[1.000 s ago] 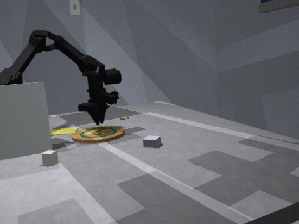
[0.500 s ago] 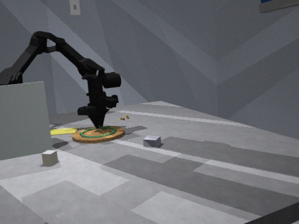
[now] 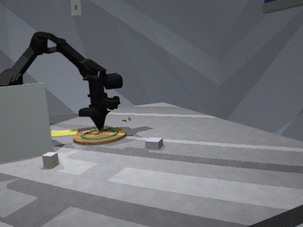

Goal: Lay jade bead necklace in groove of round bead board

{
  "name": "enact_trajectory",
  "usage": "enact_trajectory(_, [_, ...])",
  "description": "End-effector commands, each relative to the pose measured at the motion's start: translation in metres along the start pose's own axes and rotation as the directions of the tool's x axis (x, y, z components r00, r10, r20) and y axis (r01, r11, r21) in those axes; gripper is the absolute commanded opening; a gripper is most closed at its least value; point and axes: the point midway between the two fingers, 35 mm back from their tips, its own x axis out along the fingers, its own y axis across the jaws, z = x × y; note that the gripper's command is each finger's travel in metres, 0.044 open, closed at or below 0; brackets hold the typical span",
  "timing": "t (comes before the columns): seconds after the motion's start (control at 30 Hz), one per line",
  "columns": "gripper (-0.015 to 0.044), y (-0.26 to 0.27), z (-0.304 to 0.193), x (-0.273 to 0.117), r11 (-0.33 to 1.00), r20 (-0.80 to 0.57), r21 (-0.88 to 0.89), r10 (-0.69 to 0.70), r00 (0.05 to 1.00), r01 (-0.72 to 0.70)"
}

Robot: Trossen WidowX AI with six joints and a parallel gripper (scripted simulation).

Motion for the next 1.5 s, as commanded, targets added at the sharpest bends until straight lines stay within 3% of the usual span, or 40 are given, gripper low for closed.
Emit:
enact_trajectory(0.0, [0.0000, 0.0002, 0.0001, -0.0002, 1.000, 0.000, 0.000, 0.000, 1.000, 0.000])
enact_trajectory(1.47, [0.0000, 0.0061, -0.0024, 0.0015, 1.000, -0.002, 0.009, -0.003, 1.000, 0.003])
